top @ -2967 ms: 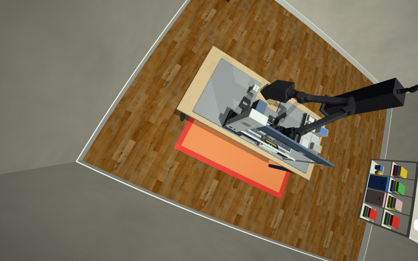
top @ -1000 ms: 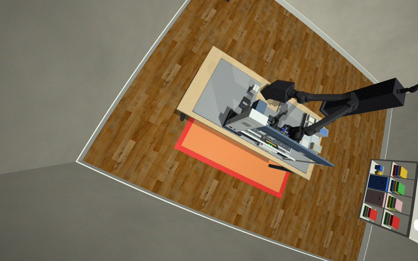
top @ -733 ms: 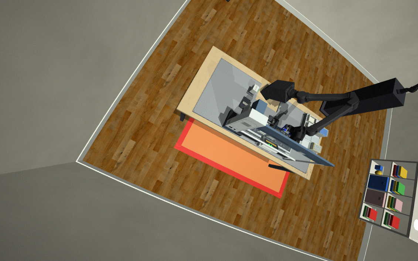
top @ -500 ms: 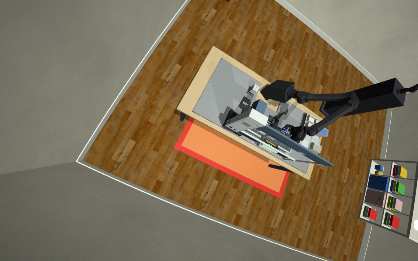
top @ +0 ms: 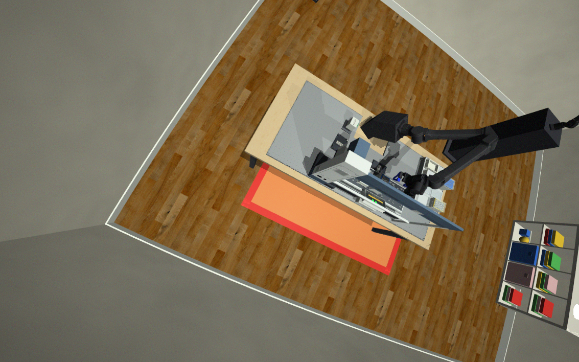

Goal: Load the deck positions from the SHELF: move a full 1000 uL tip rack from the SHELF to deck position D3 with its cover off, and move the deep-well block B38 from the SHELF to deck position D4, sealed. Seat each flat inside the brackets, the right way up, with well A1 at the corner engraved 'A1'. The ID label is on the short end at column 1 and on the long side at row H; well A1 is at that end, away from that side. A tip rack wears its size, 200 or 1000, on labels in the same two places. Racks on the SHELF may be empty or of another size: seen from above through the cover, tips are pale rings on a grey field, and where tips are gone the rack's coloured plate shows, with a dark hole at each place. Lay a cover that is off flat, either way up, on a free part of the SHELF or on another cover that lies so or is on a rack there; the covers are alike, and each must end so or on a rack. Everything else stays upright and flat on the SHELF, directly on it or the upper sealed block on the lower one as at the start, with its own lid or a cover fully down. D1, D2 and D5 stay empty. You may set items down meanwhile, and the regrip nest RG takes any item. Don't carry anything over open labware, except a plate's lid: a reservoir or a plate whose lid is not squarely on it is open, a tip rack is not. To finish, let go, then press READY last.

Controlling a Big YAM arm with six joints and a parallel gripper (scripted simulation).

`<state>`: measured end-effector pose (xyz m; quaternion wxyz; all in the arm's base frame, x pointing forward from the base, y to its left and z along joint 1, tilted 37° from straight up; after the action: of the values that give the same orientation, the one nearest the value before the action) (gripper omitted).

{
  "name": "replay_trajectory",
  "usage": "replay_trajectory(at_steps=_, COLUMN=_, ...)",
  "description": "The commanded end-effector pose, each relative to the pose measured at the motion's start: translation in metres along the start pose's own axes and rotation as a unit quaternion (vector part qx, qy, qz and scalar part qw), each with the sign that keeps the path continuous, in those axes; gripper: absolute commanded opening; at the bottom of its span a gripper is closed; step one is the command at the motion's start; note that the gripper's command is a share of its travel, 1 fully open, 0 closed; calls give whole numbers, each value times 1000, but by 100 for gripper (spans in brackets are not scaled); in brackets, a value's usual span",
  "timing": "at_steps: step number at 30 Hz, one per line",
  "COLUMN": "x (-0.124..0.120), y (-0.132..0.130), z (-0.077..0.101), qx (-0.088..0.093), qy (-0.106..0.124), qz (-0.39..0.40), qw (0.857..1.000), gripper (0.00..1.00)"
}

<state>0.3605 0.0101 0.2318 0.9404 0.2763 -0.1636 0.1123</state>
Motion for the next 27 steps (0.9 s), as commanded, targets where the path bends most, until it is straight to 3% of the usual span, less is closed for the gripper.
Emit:
replay_trajectory(at_steps=1, x=13, y=1, z=21, qx=-7, qy=-20, qz=15, qw=1000, gripper=100)
replay_trajectory(at_steps=12, x=16, y=3, z=43, qx=-10, qy=-25, qz=20, qw=999, gripper=100)
replay_trajectory(at_steps=16, x=15, y=2, z=45, qx=-9, qy=-23, qz=18, qw=1000, gripper=100)
replay_trajectory(at_steps=17, x=8, y=2, z=38, qx=-3, qy=-12, qz=14, qw=1000, gripper=100)
replay_trajectory(at_steps=20, x=15, y=4, z=55, qx=-11, qy=-26, qz=21, qw=999, gripper=100)
replay_trajectory(at_steps=27, x=14, y=2, z=64, qx=-10, qy=-23, qz=18, qw=1000, gripper=100)
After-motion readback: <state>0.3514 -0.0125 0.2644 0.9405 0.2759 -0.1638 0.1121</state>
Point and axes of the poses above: the point where the finger pads meet when closed, its own z axis back along the fingers, its own y axis across the jaws, x = y × z, the point moved 5 cm from there along z, back along the fingers, and after that the axes turned 11 degrees about z, right-handed, at the moved point
